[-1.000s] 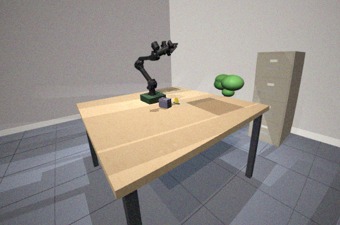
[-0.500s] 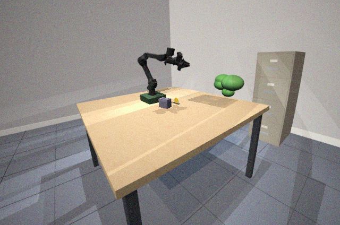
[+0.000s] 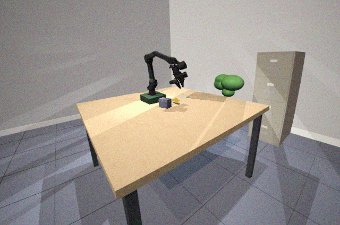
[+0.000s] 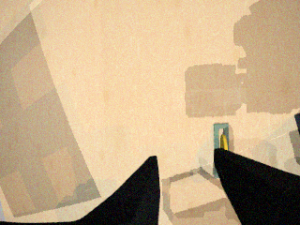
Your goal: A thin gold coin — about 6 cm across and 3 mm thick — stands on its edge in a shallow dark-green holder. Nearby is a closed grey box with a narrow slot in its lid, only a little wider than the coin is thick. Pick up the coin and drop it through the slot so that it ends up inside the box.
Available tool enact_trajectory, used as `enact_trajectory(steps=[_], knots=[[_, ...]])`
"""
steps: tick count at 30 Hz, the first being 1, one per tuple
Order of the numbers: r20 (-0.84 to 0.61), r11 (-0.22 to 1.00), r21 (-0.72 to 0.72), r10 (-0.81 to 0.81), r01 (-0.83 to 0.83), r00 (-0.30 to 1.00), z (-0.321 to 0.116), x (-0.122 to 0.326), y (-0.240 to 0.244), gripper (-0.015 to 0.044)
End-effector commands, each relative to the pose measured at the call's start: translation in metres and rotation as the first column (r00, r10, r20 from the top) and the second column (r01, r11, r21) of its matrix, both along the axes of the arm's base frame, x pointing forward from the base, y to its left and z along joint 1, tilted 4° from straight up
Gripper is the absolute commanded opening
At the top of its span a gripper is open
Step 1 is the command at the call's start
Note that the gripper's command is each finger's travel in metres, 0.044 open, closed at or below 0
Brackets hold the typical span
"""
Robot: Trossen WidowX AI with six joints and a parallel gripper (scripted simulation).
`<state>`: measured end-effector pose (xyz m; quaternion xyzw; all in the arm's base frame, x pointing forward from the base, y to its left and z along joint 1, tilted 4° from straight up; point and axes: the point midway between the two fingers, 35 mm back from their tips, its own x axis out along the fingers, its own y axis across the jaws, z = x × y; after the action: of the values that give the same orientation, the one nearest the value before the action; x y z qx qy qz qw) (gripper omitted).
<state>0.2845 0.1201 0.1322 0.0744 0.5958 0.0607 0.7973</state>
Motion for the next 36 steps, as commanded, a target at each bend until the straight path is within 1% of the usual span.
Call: enact_trajectory(steps=[1, 8, 10, 13, 36], knots=[[-0.210, 0.974, -0.223, -0.081, 0.033, 0.974, -0.025, -0.028, -0.023, 0.0161], [-0.210, 0.974, -0.223, -0.081, 0.033, 0.974, -0.025, -0.029, -0.024, 0.0161], [-0.210, 0.974, -0.223, -0.081, 0.032, 0.974, -0.033, -0.029, -0.024, 0.0161], [-0.210, 0.974, -0.223, -0.081, 0.032, 0.974, -0.059, -0.030, -0.027, 0.0161], [-0.210, 0.974, -0.224, -0.081, 0.032, 0.974, -0.092, -0.026, -0.029, 0.0161]])
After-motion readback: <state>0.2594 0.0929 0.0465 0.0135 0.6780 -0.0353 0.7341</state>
